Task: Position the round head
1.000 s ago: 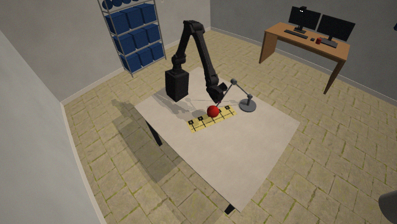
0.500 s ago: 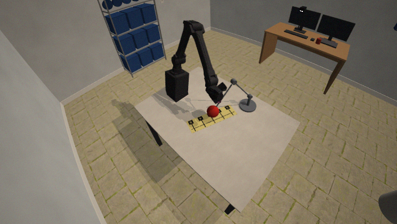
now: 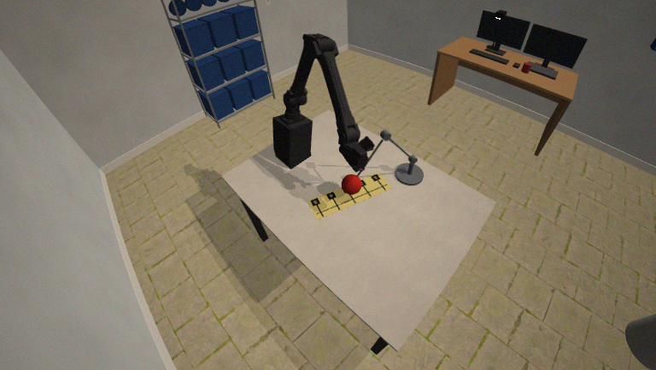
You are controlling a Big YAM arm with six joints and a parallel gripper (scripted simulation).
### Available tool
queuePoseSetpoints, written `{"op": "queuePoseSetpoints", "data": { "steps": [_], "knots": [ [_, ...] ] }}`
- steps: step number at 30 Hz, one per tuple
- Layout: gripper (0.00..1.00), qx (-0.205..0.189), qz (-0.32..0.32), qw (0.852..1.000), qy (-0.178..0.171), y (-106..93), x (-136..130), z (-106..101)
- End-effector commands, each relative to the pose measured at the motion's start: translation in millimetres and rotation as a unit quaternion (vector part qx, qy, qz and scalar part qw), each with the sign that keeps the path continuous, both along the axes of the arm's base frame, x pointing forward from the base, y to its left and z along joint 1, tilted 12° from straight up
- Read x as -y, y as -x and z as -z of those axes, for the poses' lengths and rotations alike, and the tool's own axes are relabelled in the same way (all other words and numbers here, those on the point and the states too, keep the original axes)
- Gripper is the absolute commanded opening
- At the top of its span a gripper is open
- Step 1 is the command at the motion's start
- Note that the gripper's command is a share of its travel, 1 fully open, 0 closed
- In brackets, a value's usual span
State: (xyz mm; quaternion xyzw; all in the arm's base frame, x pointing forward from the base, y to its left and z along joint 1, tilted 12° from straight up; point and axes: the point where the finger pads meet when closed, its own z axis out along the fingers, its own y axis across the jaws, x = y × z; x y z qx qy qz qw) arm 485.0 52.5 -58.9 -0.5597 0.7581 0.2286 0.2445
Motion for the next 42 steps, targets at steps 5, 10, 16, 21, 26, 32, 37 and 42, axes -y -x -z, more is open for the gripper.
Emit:
{"op": "queuePoseSetpoints", "data": {
  "steps": [5,10,16,21,26,32,37,42],
  "knots": [
    [0.00,0.002,0.006,1.000,0.008,1.5,33,10],
    [0.00,0.003,0.004,1.000,0.007,1.7,33,11],
    [0.00,0.003,0.004,1.000,0.007,3.0,42,15],
    [0.00,0.002,0.007,1.000,0.010,6.1,64,24],
    [0.00,0.001,0.010,1.000,0.014,9.1,87,33],
    [0.00,0.000,0.011,1.000,0.015,10.1,98,37],
    [0.00,0.000,0.011,1.000,0.015,5.8,87,30],
    [0.00,0.000,0.011,1.000,0.015,1.4,76,24]
  ]
}}
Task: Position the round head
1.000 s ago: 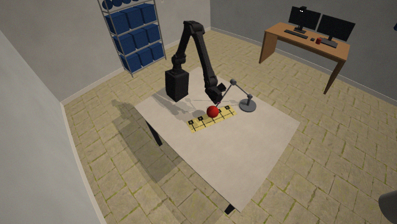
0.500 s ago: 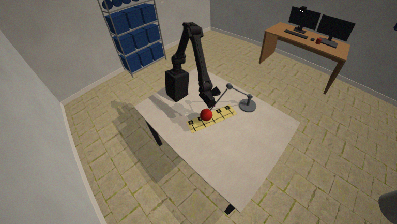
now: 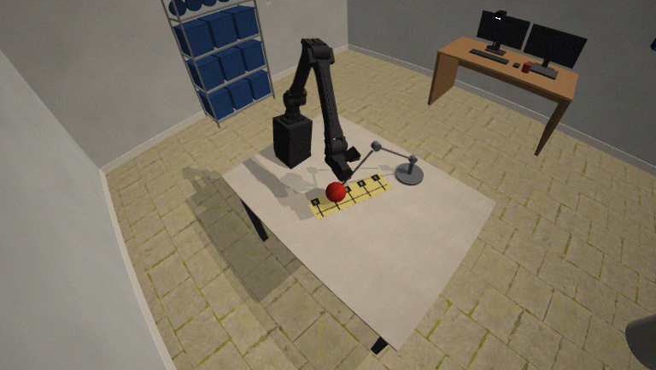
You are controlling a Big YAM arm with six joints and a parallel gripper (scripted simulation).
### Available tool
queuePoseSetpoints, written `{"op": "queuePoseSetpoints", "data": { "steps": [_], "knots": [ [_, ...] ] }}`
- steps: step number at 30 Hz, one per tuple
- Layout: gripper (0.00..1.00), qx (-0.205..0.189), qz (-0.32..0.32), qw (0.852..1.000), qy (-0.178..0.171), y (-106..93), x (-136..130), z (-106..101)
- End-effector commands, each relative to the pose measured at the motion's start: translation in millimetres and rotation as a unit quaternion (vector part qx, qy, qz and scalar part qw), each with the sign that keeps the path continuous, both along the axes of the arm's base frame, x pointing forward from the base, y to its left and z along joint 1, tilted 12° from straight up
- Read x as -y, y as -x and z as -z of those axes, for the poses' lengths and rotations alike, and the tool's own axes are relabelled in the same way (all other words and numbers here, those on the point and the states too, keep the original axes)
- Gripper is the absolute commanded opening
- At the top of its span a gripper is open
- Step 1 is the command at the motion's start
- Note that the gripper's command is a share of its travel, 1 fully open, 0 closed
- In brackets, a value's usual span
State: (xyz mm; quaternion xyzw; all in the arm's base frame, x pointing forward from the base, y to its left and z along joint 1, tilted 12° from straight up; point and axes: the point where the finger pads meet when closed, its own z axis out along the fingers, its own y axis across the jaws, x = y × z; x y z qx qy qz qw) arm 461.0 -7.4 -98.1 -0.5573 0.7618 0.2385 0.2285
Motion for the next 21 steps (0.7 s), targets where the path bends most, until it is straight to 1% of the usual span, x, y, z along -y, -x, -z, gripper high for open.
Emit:
{"op": "queuePoseSetpoints", "data": {
  "steps": [1,4,21],
  "knots": [
    [0.00,0.019,0.013,1.000,0.014,-23.5,13.7,-17.0],
    [0.00,0.019,0.013,1.000,0.014,-26.1,7.0,-21.1],
    [0.00,0.019,0.013,1.000,0.014,-26.5,5.4,-23.2]
  ]
}}
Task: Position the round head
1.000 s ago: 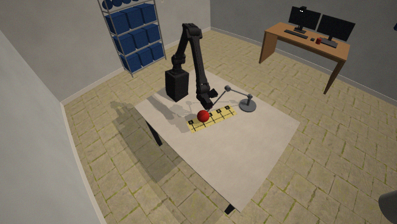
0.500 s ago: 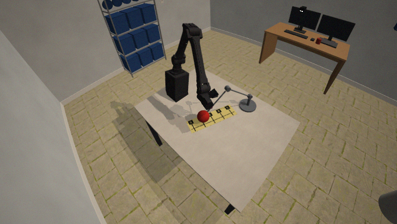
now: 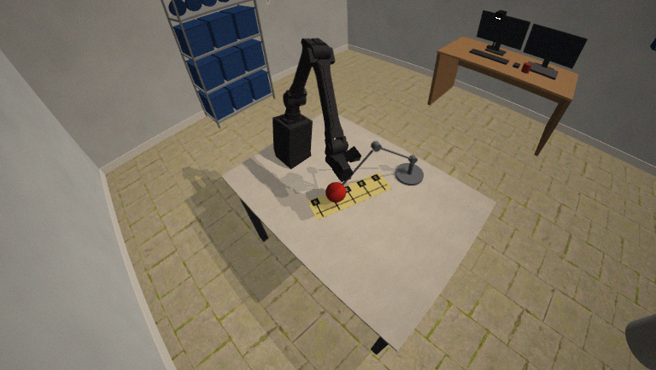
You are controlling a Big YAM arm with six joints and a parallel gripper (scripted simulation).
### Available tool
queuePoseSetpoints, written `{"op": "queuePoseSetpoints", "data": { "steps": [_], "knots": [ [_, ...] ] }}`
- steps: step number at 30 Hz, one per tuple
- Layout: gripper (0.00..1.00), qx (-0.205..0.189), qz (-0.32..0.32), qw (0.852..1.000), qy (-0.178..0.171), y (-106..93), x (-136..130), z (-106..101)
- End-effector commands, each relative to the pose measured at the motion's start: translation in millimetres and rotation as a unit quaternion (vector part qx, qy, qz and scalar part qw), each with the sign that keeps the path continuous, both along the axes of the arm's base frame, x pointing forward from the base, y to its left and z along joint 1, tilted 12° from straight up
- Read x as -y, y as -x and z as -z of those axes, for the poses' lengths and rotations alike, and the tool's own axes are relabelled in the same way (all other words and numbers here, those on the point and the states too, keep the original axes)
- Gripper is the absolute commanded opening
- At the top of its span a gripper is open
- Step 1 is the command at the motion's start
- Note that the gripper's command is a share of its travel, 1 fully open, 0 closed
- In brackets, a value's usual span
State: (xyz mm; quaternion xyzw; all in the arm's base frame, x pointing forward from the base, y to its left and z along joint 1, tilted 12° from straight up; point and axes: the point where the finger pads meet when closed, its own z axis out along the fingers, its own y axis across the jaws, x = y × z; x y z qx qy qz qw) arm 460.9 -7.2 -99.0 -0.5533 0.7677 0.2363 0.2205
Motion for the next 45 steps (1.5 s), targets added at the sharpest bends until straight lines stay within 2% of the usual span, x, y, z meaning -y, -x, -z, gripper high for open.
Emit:
{"op": "queuePoseSetpoints", "data": {
  "steps": [1,19,45],
  "knots": [
    [0.00,0.026,0.008,1.000,0.008,-26.6,6,-24],
    [0.00,0.026,0.008,1.000,0.008,-26.5,6,-24],
    [0.00,0.026,0.008,1.000,0.008,-52.3,28,-42]
  ]
}}
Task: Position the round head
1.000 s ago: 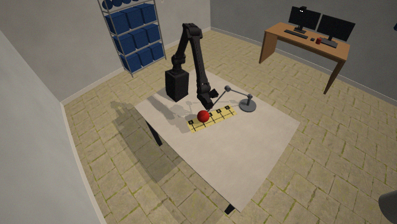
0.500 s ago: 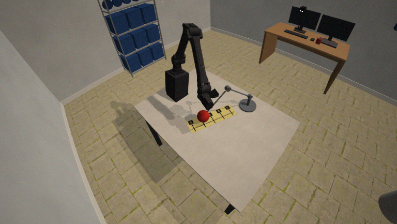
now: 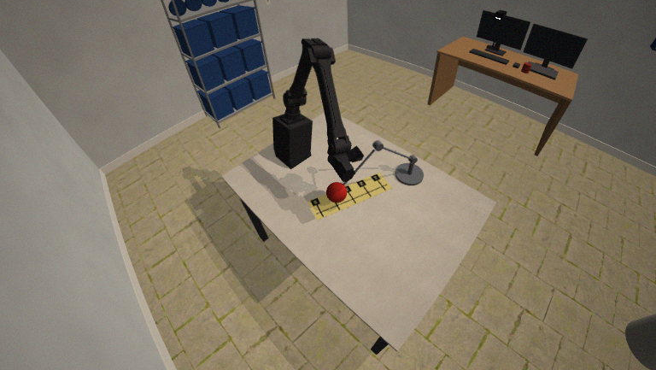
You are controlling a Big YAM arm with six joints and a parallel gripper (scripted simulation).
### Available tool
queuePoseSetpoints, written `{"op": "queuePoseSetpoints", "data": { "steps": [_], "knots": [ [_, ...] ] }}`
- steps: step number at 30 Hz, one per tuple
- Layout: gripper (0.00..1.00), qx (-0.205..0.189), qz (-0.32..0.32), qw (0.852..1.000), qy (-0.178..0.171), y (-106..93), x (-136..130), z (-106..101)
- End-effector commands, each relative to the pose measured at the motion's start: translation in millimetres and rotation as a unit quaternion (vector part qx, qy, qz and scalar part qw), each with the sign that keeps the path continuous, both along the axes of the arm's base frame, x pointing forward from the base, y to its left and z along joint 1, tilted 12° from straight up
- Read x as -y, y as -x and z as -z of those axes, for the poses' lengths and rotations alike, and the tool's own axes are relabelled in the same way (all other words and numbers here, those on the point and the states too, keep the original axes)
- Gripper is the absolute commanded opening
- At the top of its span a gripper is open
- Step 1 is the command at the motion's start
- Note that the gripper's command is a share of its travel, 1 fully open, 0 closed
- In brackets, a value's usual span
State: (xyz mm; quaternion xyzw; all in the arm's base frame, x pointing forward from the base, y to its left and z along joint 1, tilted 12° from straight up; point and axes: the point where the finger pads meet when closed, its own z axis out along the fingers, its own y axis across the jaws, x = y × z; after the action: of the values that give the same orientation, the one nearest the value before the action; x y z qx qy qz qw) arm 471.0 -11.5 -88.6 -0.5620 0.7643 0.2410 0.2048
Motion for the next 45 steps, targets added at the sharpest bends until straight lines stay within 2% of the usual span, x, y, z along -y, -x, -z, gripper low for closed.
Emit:
{"op": "queuePoseSetpoints", "data": {
  "steps": [1,8,9,23,45],
  "knots": [
    [0.00,0.038,0.021,0.999,0.001,-43.2,25,-32],
    [0.00,0.038,0.021,0.999,0.001,-47.8,29,-34],
    [1.00,0.036,0.019,0.999,0.001,-45.4,27,-32],
    [1.00,0.008,-0.004,1.000,0.001,-11.4,4,-6],
    [1.00,0.004,0.003,1.000,0.000,-9.0,10,-6]
  ]
}}
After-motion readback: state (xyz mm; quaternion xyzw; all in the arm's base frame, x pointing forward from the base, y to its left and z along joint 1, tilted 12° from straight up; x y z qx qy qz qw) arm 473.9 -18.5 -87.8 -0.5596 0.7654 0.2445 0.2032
